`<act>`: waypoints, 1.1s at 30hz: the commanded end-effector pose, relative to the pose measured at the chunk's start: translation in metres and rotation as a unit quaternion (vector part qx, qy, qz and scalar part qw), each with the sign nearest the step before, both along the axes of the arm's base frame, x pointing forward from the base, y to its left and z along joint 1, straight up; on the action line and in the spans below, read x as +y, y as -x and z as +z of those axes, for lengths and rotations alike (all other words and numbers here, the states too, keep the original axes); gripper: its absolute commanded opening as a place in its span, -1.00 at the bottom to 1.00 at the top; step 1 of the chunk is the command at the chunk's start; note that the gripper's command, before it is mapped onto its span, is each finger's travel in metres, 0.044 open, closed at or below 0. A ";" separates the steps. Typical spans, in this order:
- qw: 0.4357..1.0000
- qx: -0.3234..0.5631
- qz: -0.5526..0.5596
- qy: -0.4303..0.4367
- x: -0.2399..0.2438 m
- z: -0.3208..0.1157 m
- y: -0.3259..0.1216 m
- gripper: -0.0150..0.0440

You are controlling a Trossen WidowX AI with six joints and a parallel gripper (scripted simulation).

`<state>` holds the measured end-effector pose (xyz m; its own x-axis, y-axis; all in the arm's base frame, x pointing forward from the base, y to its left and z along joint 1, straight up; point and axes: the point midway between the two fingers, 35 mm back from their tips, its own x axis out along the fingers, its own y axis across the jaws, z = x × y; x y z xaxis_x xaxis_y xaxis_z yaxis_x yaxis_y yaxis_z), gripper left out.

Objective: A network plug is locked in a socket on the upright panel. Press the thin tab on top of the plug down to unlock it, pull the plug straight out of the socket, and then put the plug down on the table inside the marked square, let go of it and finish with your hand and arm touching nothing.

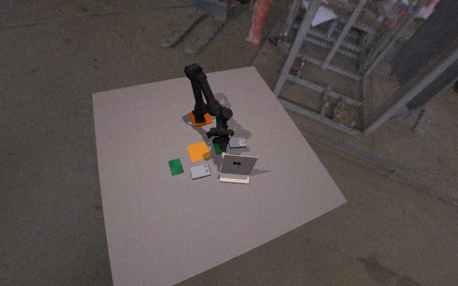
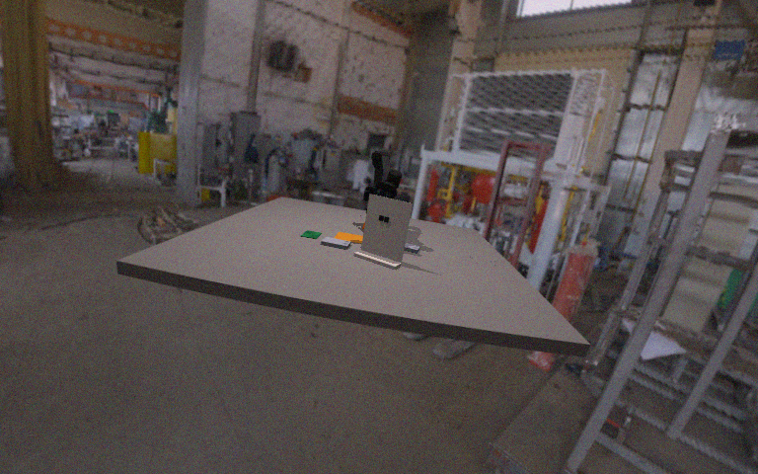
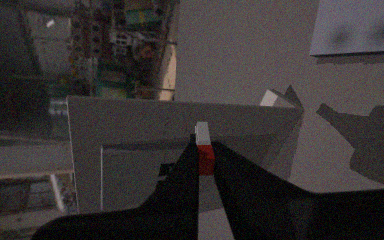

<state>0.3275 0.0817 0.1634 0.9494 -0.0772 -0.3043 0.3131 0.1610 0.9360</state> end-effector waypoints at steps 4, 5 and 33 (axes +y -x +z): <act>0.999 0.042 -0.009 0.001 -0.022 -0.009 0.003 -0.49; 0.999 0.048 -0.011 0.001 -0.025 -0.010 0.003 -0.49; 0.972 0.223 -0.061 -0.049 -0.098 -0.047 0.052 -0.49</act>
